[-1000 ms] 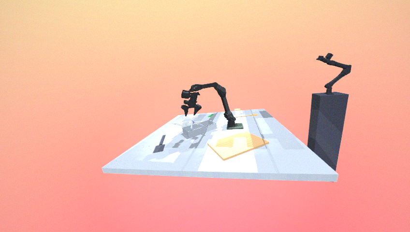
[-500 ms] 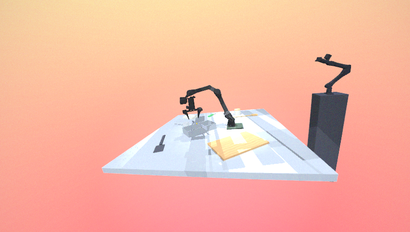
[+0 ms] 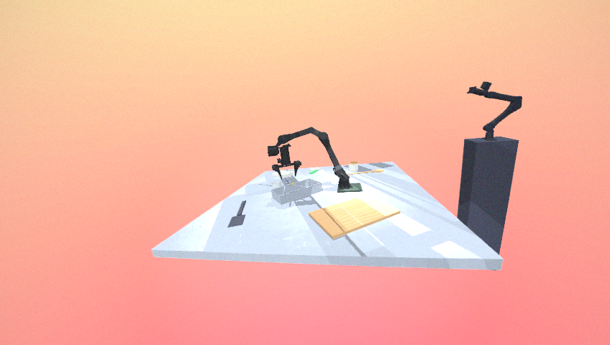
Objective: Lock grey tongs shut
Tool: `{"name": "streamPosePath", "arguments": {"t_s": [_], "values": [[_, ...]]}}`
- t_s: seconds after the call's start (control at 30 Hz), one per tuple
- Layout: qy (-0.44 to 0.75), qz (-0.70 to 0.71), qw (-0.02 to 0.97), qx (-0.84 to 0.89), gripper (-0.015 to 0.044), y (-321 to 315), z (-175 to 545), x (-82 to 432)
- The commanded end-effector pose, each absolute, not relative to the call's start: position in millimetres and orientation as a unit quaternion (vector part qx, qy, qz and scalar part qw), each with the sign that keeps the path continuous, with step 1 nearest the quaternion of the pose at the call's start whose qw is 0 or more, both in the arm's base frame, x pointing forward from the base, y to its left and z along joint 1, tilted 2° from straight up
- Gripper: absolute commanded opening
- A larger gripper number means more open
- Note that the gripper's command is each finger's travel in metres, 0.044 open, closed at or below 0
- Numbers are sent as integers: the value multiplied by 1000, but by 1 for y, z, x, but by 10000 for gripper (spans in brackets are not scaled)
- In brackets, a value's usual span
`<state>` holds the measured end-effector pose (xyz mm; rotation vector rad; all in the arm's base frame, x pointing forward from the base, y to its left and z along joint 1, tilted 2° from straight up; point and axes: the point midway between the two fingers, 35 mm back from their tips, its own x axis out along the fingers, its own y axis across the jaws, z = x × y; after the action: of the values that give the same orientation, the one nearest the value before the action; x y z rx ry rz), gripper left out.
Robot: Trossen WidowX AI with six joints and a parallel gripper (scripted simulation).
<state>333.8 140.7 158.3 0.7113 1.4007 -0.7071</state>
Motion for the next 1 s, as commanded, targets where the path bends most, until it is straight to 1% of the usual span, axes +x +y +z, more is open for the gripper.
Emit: {"name": "streamPosePath", "arguments": {"t_s": [0.0, 0.97], "values": [[619, -309, 651, 313, 440, 141, 152, 334], [618, -309, 651, 313, 440, 141, 105, 339]]}}
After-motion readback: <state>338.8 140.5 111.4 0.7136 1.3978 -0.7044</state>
